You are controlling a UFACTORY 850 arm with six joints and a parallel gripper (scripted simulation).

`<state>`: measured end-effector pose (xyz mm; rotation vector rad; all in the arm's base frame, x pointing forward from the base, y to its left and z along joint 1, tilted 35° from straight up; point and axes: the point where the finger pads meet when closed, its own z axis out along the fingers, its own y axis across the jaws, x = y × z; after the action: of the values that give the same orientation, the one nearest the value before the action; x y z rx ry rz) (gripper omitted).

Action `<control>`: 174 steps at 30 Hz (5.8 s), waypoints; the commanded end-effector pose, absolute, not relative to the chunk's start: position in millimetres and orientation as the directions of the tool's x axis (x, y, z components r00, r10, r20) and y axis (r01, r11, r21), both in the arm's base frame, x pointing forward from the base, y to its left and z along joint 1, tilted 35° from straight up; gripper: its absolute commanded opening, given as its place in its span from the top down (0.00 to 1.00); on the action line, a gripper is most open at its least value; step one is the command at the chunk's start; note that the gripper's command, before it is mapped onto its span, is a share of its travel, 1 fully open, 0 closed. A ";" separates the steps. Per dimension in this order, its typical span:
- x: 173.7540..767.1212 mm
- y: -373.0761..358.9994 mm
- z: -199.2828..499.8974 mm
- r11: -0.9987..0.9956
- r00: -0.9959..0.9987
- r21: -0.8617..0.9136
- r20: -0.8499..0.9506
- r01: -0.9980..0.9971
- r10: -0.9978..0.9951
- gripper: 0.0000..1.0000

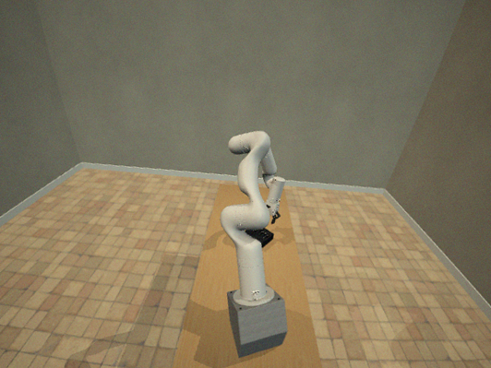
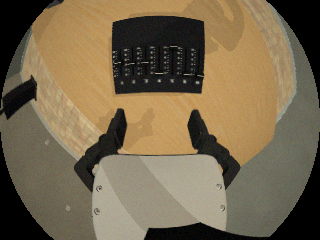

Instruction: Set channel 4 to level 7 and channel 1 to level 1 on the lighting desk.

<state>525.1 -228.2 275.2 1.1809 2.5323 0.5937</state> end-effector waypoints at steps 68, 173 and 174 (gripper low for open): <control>436.3 -164.0 304.7 -0.210 0.126 0.549 0.187 0.809 0.974 0.00; 439.4 -185.4 198.4 -0.606 0.536 -0.496 0.295 -0.622 -0.791 1.00; 439.8 -185.4 197.9 -0.606 0.536 -0.496 0.295 -0.622 -0.791 1.00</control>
<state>438.6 -185.2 198.6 -2.4467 1.1683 -0.7147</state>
